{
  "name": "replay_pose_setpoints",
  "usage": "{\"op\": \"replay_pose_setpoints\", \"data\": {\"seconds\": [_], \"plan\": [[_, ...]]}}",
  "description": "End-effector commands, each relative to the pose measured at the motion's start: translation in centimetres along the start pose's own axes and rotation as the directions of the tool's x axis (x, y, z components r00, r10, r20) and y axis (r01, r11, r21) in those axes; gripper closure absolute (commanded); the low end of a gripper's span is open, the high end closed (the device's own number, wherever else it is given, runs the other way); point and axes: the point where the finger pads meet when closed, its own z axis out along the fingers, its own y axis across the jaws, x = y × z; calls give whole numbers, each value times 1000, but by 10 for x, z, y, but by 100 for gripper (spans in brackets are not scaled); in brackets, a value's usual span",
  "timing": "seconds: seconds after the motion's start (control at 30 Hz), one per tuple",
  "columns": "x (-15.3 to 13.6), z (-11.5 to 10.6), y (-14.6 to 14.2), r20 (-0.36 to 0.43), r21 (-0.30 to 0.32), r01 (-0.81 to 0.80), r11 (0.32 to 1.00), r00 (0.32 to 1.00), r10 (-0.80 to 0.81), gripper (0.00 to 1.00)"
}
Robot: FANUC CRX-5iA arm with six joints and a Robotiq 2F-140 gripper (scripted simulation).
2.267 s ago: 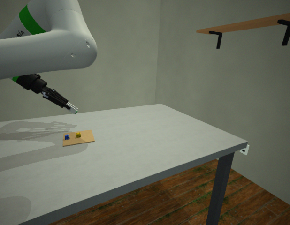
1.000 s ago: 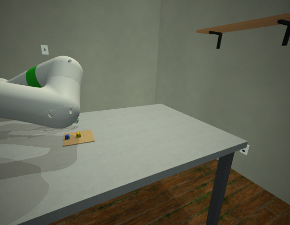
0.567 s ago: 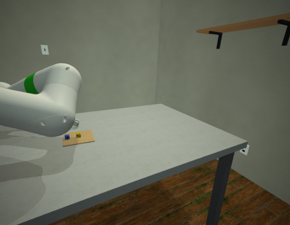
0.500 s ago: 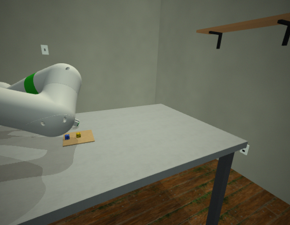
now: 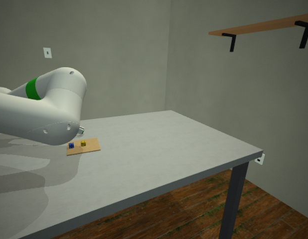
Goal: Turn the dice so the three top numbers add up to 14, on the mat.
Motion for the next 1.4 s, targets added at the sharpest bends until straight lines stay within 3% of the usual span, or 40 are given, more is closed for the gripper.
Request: {"op": "replay_pose_setpoints", "data": {"seconds": [0.0, 1.37], "plan": [[0, 0, 0, 0, 0, 0, 1000, 1000, 0, 91], [10, 5, 0, 0, 0, 0, 1000, 1000, 0, 91]]}}
